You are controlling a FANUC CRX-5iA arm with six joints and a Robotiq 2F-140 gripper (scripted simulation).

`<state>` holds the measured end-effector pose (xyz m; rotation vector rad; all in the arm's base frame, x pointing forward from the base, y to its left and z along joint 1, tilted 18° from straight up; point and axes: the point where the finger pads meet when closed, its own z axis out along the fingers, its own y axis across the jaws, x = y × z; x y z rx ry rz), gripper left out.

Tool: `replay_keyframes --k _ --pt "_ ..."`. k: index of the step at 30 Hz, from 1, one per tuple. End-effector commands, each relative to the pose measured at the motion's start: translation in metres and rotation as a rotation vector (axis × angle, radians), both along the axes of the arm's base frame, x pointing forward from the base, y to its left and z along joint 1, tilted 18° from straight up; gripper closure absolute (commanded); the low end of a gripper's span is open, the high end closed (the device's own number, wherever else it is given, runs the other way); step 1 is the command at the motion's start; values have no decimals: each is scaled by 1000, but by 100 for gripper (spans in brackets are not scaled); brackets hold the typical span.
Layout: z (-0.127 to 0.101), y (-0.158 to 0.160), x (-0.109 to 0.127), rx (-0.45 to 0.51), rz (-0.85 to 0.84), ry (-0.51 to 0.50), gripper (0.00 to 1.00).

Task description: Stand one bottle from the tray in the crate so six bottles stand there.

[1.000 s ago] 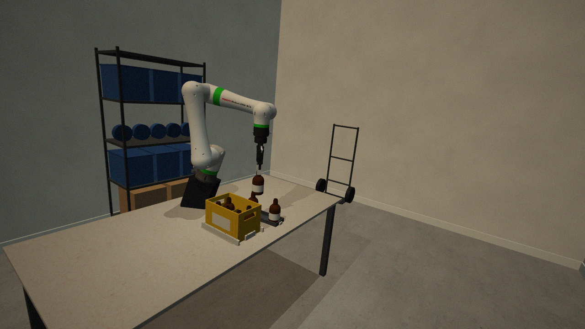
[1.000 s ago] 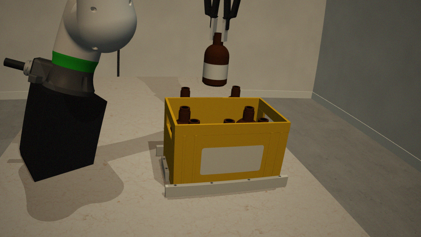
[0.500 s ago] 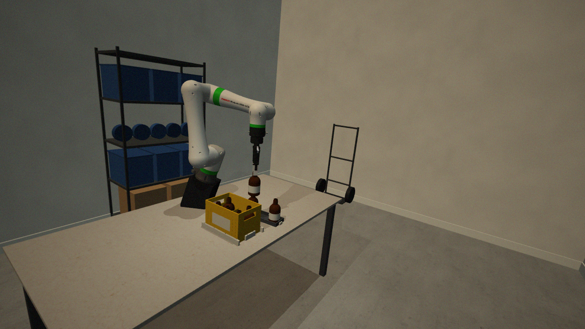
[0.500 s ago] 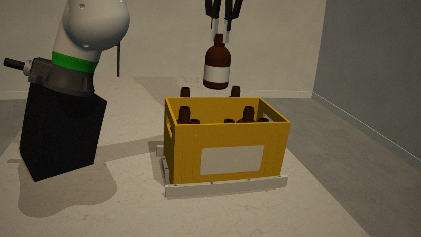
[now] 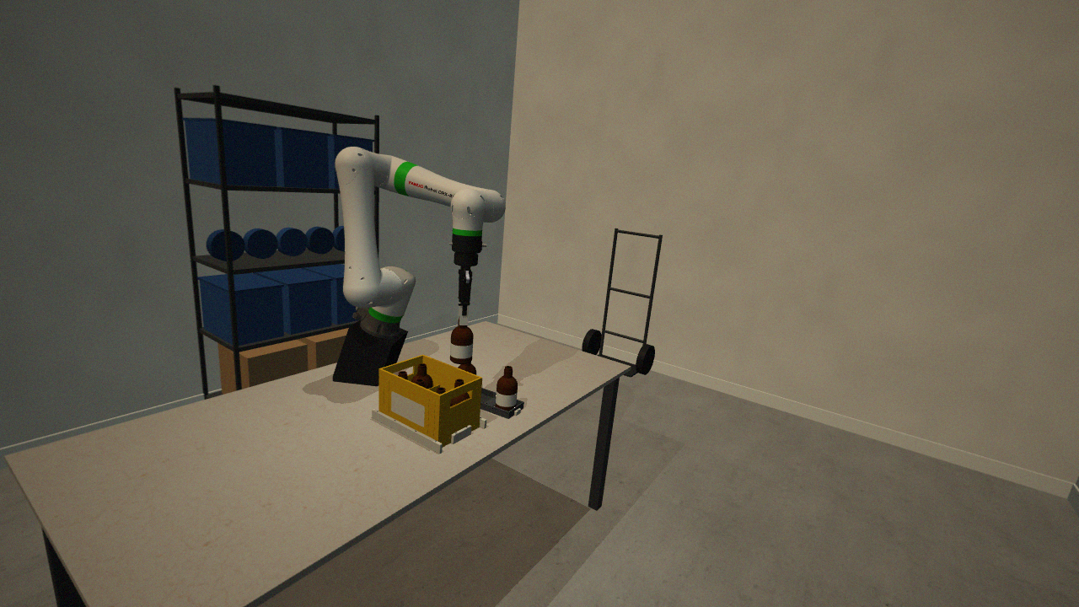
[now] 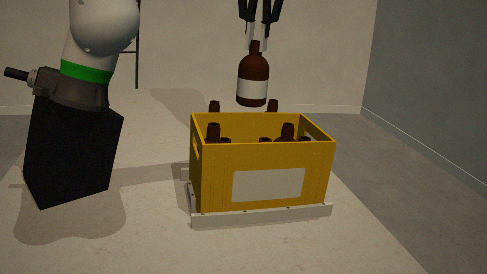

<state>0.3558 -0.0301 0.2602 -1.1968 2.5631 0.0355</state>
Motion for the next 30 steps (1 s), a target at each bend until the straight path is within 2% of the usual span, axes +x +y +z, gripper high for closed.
replay_keyframes --k 1,30 --pt "-1 -6 -1 0 1 0 100" --pt "-11 -55 -8 0 1 0 100"
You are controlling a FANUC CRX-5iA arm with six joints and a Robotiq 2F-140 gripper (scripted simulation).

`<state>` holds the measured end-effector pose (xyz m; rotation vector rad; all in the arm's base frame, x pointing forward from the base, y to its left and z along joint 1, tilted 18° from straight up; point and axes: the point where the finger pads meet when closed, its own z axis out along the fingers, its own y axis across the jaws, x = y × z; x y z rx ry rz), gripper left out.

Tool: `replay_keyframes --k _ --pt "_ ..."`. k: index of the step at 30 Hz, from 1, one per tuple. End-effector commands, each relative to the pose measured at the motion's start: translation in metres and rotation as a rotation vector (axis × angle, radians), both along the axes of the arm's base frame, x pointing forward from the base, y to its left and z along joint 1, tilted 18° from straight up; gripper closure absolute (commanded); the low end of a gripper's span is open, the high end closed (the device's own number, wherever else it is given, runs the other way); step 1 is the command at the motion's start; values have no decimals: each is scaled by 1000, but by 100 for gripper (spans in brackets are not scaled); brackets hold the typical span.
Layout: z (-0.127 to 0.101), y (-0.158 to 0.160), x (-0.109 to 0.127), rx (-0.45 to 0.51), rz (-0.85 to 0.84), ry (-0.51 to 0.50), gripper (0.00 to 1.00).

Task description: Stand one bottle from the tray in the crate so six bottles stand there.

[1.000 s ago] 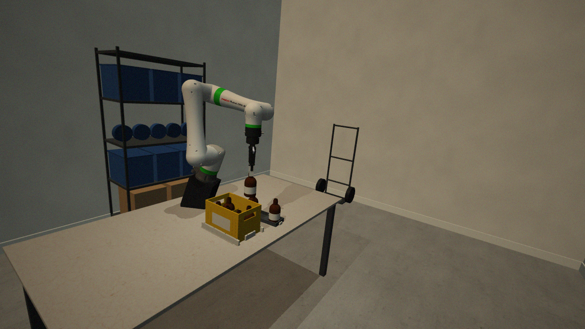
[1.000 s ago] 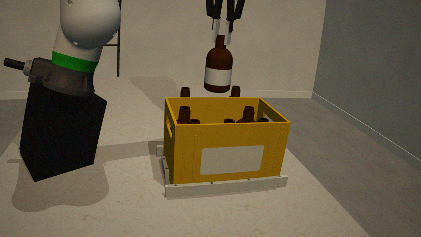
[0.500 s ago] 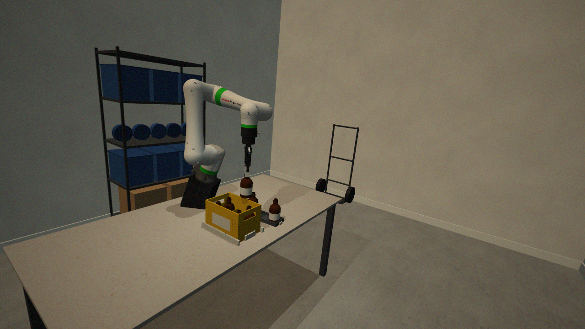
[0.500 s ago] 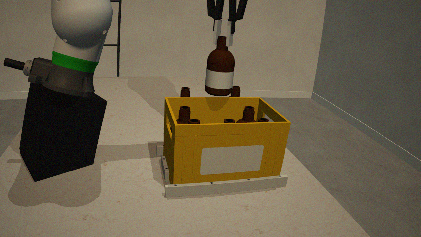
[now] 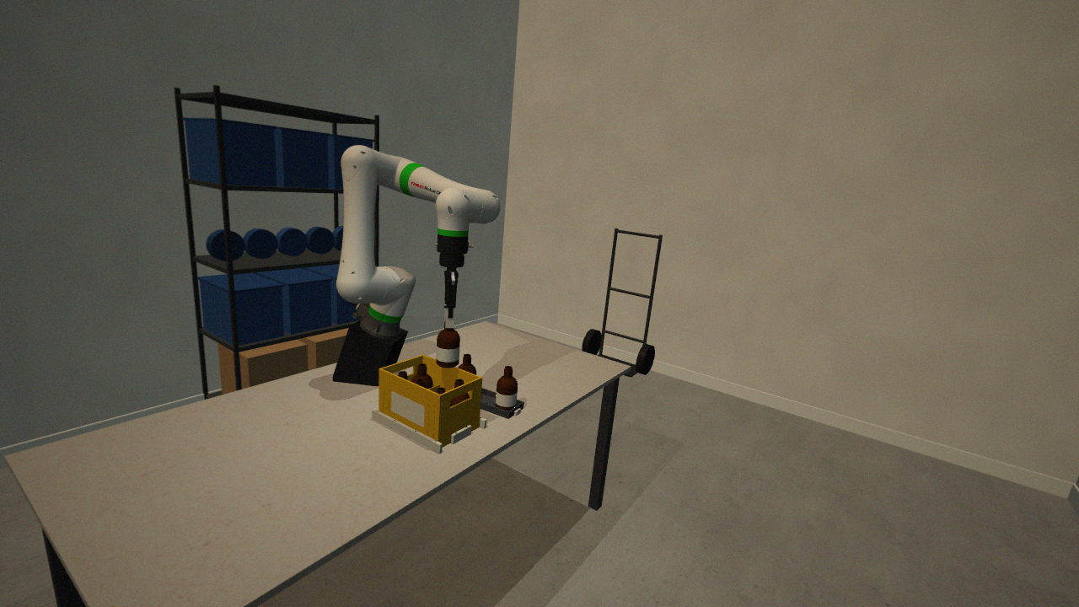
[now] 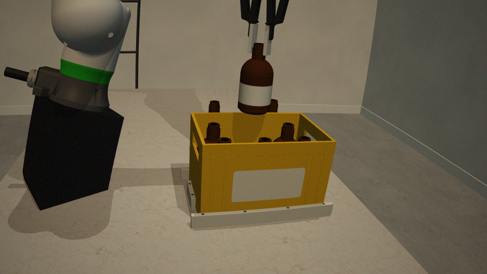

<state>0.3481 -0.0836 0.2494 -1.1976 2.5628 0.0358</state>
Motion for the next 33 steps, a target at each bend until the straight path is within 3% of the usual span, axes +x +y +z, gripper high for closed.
replay_keyframes --k 1,33 --pt "0 -2 0 0 0 0 100" --pt "-5 -24 -3 0 0 0 100"
